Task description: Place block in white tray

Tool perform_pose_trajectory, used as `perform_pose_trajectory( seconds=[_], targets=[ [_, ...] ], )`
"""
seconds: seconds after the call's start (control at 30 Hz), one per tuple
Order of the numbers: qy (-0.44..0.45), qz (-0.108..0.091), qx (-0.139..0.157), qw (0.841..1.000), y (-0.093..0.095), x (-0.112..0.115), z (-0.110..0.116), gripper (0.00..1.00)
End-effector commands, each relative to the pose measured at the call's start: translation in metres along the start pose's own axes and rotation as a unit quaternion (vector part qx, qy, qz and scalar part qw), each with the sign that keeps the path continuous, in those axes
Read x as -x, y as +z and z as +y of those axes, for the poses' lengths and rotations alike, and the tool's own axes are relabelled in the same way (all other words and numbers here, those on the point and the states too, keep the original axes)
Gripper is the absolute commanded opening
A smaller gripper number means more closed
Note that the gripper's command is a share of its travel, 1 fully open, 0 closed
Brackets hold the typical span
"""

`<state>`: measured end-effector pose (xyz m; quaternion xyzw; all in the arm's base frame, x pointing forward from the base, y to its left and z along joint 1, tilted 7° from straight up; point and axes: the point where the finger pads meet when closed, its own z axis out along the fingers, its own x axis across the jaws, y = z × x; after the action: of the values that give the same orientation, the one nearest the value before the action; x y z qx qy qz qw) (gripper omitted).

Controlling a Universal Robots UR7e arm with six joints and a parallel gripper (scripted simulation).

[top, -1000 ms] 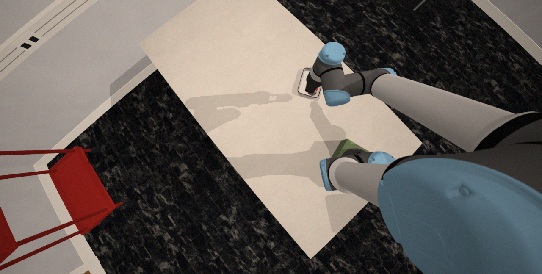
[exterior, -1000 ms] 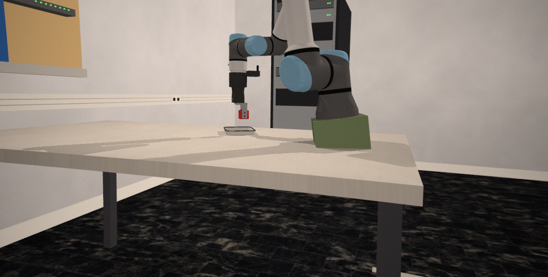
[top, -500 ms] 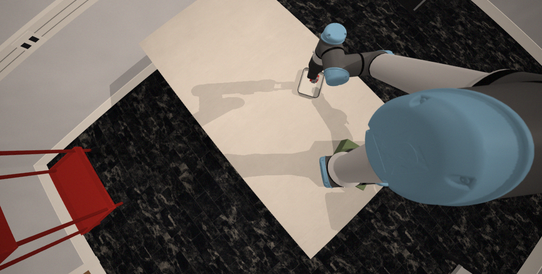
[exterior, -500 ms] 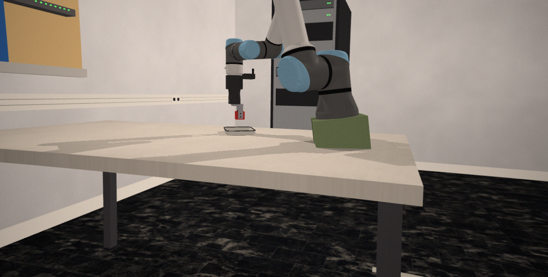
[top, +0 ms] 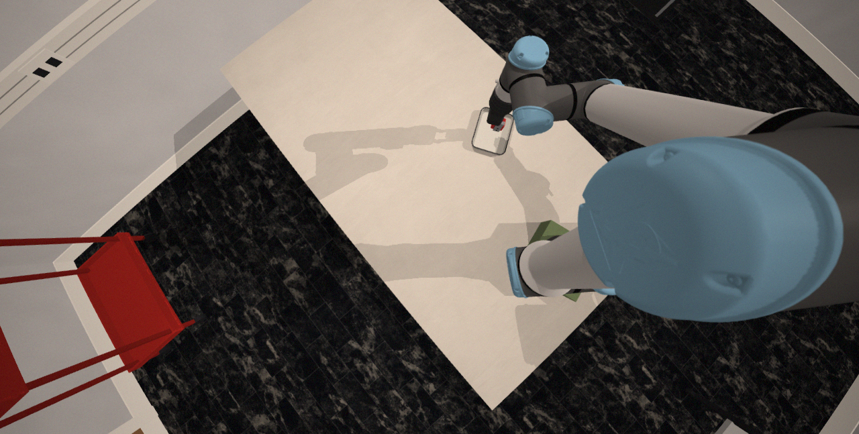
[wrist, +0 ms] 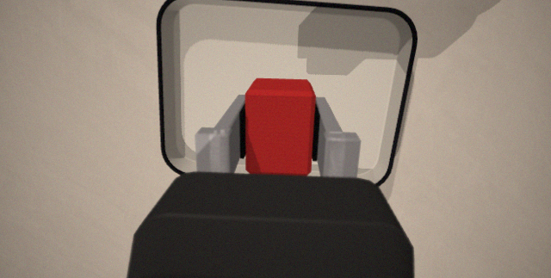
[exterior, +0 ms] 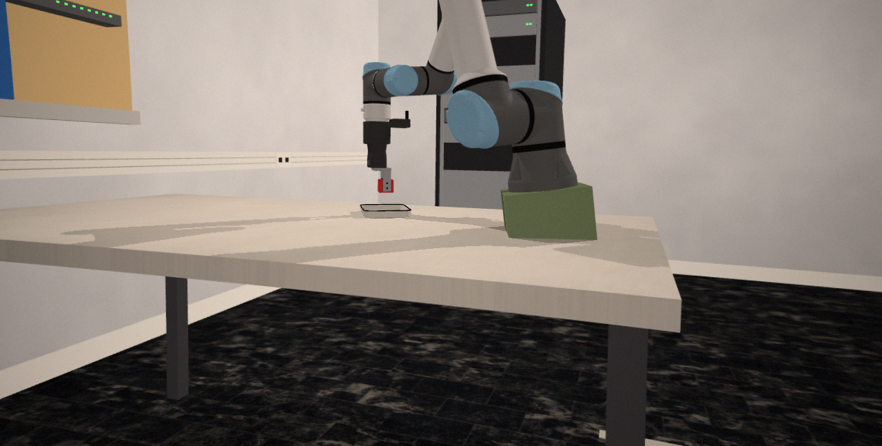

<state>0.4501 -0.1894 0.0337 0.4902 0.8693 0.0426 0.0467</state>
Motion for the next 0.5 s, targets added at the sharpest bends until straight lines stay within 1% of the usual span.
perform_pose_trajectory(
  seconds=[0.0,0.07,0.2,0.47],
  targets=[
    [0.0,-0.001,0.0,1.0,0.001,0.001,0.0,0.0],
    [0.0,-0.001,0.0,1.0,0.001,0.001,0.0,0.0],
    [0.0,-0.001,0.0,1.0,0.007,0.001,0.001,0.0],
    [0.0,-0.001,0.0,1.0,0.027,0.001,0.001,0.0]
  ],
)
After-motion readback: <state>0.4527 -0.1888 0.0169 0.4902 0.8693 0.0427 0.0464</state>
